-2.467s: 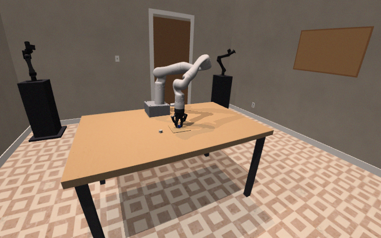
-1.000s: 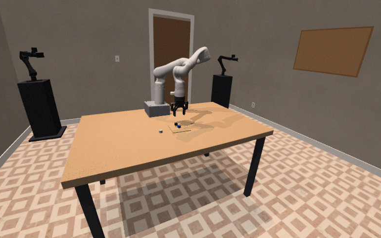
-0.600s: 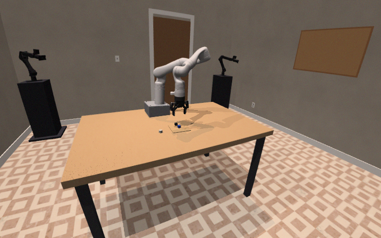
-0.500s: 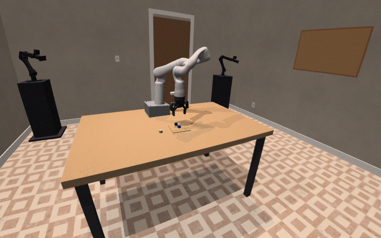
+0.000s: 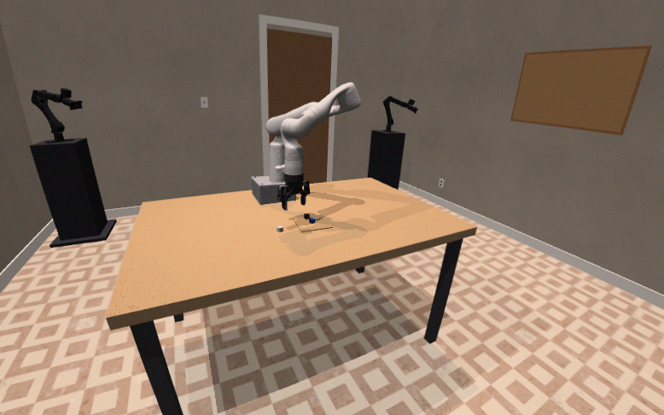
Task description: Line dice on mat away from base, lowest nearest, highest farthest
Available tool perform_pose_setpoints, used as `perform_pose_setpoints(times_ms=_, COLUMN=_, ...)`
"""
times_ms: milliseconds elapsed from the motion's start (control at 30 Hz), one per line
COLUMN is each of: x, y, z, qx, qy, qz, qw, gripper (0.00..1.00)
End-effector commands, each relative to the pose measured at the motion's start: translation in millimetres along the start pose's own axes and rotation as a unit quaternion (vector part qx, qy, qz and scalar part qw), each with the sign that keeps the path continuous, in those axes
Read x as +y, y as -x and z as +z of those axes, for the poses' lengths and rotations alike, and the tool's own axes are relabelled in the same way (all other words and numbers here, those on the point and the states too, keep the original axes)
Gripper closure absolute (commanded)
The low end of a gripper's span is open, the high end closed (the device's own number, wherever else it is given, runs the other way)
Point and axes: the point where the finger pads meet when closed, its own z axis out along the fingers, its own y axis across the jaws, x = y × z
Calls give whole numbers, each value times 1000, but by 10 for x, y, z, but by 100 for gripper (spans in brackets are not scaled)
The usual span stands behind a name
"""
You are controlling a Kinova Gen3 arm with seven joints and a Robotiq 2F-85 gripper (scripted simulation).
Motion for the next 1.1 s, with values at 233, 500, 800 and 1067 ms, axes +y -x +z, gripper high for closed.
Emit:
perform_pose_setpoints(times_ms=233, x=-580, y=-226, z=52, qx=1, qy=-1, qz=10, qw=1000, gripper=0)
perform_pose_setpoints(times_ms=500, x=-580, y=-226, z=52, qx=1, qy=-1, qz=10, qw=1000, gripper=65)
perform_pose_setpoints(times_ms=800, x=-580, y=-226, z=52, qx=1, qy=-1, qz=10, qw=1000, gripper=65)
perform_pose_setpoints(times_ms=1067, x=-580, y=-226, z=52, qx=1, qy=-1, qz=10, qw=1000, gripper=65)
